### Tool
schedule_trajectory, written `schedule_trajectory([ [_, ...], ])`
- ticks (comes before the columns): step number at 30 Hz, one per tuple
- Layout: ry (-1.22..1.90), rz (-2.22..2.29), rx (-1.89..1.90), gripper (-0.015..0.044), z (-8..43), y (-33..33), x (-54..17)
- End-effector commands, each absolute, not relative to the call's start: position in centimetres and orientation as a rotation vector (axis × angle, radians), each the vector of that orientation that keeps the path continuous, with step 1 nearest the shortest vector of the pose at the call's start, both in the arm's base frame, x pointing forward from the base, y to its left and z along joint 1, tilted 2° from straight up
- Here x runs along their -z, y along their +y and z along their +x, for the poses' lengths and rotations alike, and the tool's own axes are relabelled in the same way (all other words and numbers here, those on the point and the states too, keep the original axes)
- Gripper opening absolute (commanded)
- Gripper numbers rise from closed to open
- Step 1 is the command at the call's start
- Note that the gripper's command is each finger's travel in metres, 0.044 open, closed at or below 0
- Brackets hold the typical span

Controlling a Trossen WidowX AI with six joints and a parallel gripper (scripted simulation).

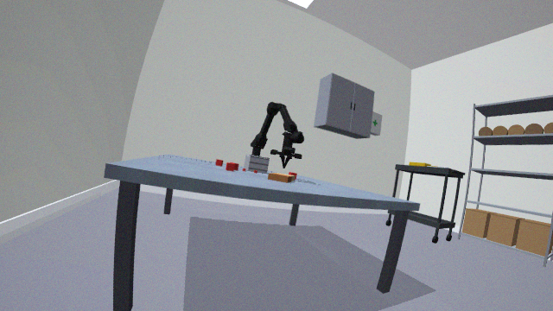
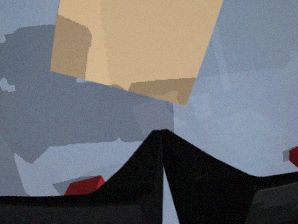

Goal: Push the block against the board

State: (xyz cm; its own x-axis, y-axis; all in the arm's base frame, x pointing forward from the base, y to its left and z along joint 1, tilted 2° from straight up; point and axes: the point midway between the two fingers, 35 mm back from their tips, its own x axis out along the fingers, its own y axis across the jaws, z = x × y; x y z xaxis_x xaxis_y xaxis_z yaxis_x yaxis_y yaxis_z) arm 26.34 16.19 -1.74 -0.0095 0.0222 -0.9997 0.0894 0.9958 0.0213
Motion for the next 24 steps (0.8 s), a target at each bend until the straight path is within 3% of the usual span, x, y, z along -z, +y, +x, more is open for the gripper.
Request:
schedule_trajectory([
  [1, 1.577, -0.018, -0.048, 0.0000, 27.3, 15.5, 1.7],
  [24, 1.475, -0.645, -0.667, 0.0000, 31.5, 10.3, 1.7],
])
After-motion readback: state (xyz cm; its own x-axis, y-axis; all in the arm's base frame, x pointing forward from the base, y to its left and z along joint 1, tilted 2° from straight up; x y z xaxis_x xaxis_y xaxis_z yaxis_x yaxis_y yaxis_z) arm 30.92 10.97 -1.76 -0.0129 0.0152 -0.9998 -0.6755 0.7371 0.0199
